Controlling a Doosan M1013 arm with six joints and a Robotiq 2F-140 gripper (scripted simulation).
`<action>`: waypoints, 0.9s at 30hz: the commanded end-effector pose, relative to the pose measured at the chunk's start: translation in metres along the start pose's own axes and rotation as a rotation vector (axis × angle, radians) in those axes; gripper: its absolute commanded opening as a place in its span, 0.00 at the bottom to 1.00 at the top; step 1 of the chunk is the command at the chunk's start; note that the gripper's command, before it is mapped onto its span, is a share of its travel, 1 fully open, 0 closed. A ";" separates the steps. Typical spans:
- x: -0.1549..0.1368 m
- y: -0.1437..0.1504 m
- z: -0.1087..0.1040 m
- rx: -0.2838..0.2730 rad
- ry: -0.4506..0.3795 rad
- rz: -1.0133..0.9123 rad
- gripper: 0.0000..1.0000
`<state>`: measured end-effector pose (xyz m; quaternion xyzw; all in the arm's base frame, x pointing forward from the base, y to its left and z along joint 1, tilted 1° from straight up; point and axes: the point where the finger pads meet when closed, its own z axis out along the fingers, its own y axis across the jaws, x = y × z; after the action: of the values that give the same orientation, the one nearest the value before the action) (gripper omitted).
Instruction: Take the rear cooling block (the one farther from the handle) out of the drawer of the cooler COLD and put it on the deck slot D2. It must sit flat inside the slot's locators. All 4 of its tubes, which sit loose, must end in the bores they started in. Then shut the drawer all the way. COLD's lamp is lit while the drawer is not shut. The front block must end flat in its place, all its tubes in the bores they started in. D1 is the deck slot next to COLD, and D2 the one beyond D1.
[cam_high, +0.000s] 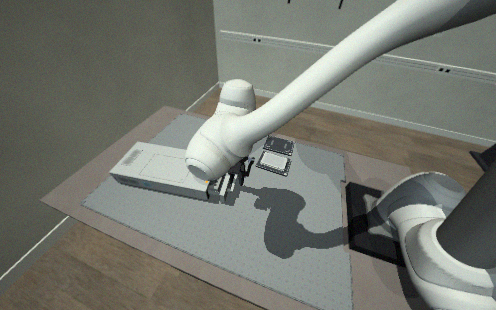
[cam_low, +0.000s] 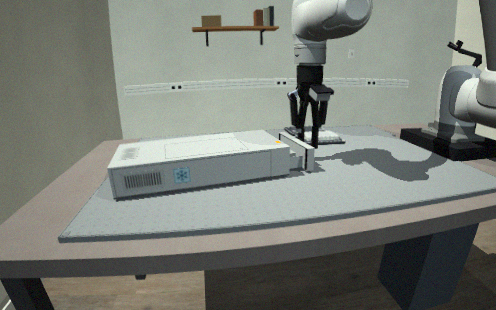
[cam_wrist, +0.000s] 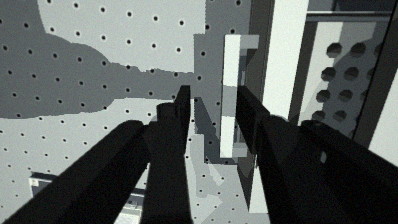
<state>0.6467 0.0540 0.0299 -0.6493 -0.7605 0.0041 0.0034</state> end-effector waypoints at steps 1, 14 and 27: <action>-0.002 -0.006 -0.001 -0.001 0.002 0.002 0.34; -0.002 -0.018 -0.001 -0.001 0.002 0.002 0.34; -0.002 -0.033 -0.001 -0.001 0.002 0.002 0.34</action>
<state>0.6188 0.0496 0.0302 -0.6493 -0.7605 0.0042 0.0035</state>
